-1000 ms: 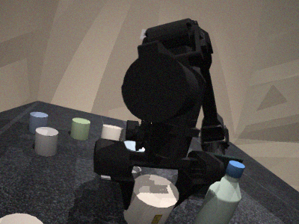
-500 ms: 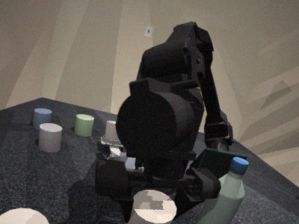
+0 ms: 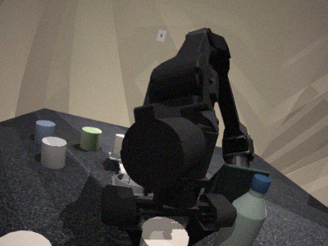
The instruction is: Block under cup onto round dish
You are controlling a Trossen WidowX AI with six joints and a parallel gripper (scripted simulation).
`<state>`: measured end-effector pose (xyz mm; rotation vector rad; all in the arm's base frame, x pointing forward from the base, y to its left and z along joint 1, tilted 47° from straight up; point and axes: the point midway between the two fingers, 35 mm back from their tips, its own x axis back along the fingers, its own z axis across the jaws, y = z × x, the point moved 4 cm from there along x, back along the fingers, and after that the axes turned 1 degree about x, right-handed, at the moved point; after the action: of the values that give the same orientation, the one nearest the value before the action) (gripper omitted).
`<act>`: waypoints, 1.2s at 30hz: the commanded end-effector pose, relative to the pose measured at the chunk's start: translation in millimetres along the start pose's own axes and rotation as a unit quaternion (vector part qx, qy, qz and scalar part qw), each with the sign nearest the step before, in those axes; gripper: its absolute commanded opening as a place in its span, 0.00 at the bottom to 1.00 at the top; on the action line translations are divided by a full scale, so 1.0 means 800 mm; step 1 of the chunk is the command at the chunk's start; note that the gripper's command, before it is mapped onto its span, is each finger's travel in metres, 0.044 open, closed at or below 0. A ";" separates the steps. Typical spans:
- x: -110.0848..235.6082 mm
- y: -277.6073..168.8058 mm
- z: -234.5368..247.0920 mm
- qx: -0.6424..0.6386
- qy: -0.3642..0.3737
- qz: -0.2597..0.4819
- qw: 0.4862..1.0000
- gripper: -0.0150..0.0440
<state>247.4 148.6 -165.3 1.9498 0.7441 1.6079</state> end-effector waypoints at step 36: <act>0.132 0.164 0.029 -0.050 -0.002 -0.007 0.999 0.69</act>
<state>297.0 142.4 -27.6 1.8810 0.6607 1.6200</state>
